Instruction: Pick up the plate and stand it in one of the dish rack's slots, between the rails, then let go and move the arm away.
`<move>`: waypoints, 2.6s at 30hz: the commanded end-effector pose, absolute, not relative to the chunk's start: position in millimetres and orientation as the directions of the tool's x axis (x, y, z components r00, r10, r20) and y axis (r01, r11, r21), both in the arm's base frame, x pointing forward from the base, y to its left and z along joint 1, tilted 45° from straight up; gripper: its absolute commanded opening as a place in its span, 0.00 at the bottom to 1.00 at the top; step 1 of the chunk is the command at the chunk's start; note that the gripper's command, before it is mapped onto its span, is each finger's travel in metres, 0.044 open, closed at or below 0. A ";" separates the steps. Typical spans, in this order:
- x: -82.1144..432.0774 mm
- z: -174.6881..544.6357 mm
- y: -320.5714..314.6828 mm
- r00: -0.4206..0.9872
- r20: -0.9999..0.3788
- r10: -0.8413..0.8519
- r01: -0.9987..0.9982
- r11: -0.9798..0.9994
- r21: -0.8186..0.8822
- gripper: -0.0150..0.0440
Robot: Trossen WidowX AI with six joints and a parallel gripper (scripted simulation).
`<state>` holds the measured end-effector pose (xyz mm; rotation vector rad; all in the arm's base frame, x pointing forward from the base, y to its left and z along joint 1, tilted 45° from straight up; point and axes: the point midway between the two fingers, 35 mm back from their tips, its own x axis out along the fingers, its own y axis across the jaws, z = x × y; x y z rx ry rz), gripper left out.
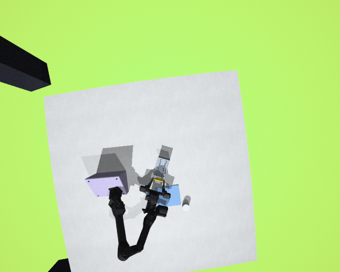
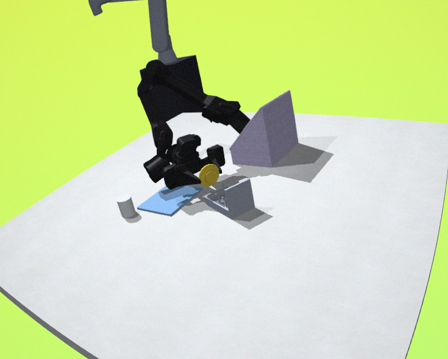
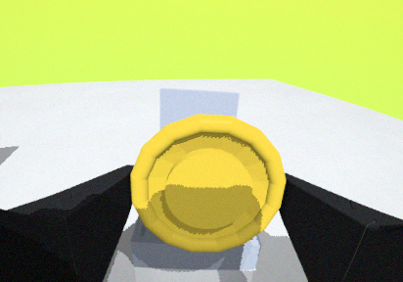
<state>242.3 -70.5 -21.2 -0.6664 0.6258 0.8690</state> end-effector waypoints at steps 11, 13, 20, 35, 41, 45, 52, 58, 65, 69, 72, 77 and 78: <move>249.4 -30.2 -61.0 0.501 -0.724 0.474 -0.838 0.474 -0.270 0.25; 249.4 -30.2 -61.0 0.501 -0.724 0.474 -0.838 0.474 -0.270 0.25; 256.2 -36.8 -55.6 0.510 -0.721 0.469 -0.836 0.469 -0.286 0.25; 261.6 -46.1 -47.1 0.519 -0.718 0.465 -0.833 0.464 -0.302 0.25; 262.3 -48.2 -45.1 0.522 -0.716 0.463 -0.832 0.462 -0.308 0.25; 259.8 -58.9 -55.3 0.526 -0.715 0.460 -0.830 0.459 -0.315 0.25; 258.0 -59.6 -56.8 0.525 -0.720 0.454 -0.829 0.464 -0.312 0.25; 258.0 -59.6 -56.8 0.525 -0.720 0.454 -0.829 0.464 -0.312 0.25; 257.9 -60.6 -56.7 0.524 -0.720 0.456 -0.830 0.461 -0.312 0.43; 257.9 -60.6 -56.7 0.524 -0.720 0.456 -0.830 0.461 -0.312 0.61; 257.9 -60.6 -56.7 0.524 -0.720 0.456 -0.830 0.461 -0.312 0.74; 257.9 -60.6 -56.7 0.524 -0.720 0.456 -0.830 0.461 -0.312 0.93; 257.9 -60.6 -56.7 0.524 -0.720 0.456 -0.830 0.461 -0.312 0.93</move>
